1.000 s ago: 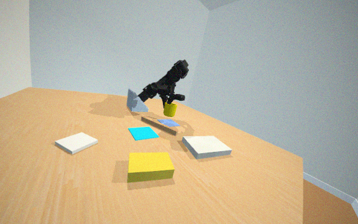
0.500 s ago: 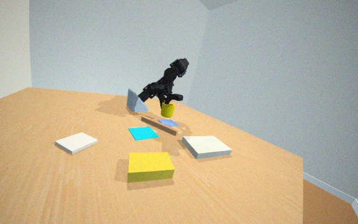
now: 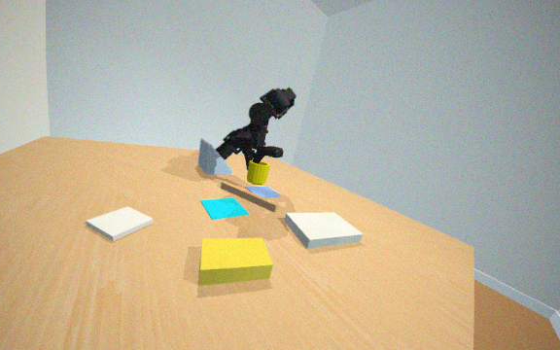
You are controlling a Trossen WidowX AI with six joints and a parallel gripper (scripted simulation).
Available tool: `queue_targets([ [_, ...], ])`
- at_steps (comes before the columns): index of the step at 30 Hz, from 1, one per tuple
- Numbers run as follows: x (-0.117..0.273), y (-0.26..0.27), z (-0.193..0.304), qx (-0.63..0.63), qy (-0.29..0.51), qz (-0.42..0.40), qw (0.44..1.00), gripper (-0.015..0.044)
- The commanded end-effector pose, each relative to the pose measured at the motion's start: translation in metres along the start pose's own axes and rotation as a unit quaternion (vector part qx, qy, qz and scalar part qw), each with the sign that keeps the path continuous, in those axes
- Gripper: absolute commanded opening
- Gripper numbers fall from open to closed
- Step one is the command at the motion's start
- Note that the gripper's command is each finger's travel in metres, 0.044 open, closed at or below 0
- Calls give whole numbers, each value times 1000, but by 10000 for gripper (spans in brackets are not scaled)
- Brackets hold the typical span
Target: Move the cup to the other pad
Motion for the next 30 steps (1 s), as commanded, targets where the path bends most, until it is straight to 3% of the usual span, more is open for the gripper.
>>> queue_targets([
  [1, 1, -2, -8, 3, -2, 3, 1000, 0],
  [30, 3, -19, -59, 4, -3, 3, 1000, 0],
])
Point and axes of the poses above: the point midway between the two fingers, 35 mm back from their tips, its own x axis back along the fingers, its own y axis across the jaws, z = x × y, the point moved 3 cm from there along x, back along the fingers, and after that the axes turned 14 degrees about x, right-handed, at the moved point
